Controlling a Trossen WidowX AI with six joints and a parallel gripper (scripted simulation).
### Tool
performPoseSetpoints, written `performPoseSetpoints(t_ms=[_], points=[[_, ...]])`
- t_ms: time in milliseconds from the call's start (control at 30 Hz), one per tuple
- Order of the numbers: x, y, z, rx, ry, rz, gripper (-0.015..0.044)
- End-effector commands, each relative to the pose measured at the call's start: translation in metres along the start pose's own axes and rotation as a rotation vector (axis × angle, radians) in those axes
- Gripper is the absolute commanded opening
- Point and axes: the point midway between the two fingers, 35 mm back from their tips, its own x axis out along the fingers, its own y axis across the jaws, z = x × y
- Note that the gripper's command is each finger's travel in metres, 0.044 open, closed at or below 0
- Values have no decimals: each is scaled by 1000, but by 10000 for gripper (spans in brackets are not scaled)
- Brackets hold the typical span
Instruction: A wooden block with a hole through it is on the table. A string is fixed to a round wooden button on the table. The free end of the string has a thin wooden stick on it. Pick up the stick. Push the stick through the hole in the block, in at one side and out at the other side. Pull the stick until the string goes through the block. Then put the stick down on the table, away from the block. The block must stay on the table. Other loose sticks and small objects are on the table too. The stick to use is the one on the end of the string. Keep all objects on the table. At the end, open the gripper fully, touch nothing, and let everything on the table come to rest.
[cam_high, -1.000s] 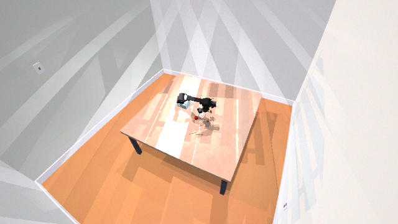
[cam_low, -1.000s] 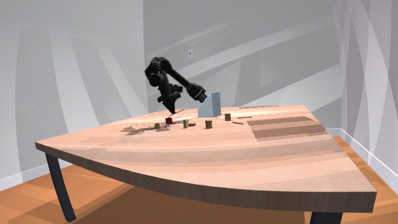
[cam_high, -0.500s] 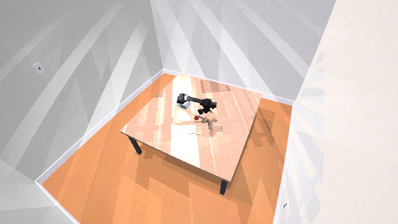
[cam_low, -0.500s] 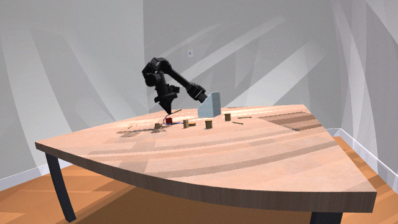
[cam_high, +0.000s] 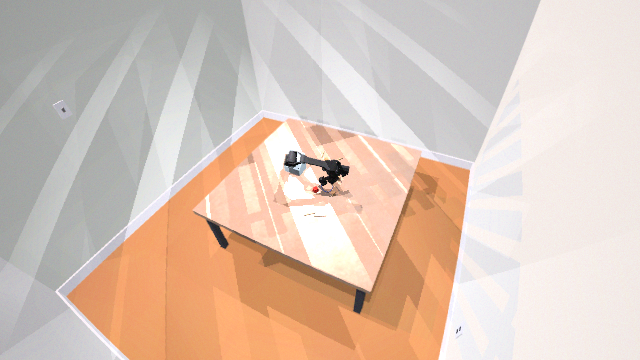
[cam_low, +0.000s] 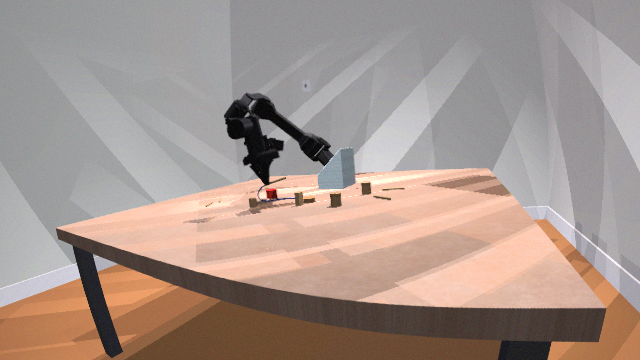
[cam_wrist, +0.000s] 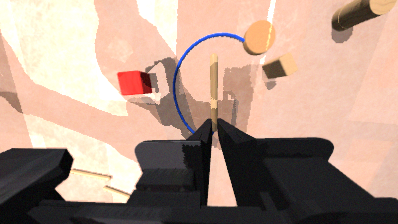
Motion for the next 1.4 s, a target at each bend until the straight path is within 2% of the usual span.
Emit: performPoseSetpoints(t_ms=[0,1367], points=[[0,3,-6,-3,8,7,0],[-9,19,-54,-12,84,12,0]])
